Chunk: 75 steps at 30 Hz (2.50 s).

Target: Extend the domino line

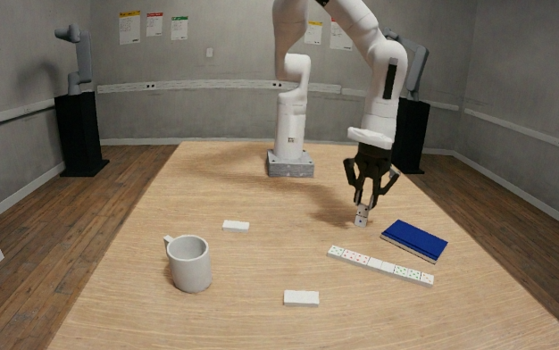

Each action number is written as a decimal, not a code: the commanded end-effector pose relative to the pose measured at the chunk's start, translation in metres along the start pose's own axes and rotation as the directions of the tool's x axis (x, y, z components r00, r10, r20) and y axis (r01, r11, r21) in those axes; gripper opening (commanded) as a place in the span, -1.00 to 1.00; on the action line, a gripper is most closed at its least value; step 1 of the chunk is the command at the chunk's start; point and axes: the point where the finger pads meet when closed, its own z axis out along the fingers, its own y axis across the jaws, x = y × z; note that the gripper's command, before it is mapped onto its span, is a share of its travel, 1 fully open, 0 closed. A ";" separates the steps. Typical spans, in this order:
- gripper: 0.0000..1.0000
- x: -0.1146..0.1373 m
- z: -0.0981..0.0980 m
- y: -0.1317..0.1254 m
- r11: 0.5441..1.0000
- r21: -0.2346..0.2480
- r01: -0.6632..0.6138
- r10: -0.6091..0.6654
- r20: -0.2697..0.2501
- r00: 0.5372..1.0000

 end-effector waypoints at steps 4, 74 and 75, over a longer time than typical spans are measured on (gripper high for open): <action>-0.31 -0.002 0.002 0.000 1.000 0.002 0.002 -0.002 -0.009 1.000; -0.31 -0.014 0.002 0.000 1.000 0.000 0.001 -0.001 -0.143 0.990; -0.31 -0.015 0.002 0.000 1.000 0.000 0.001 -0.001 -0.143 0.990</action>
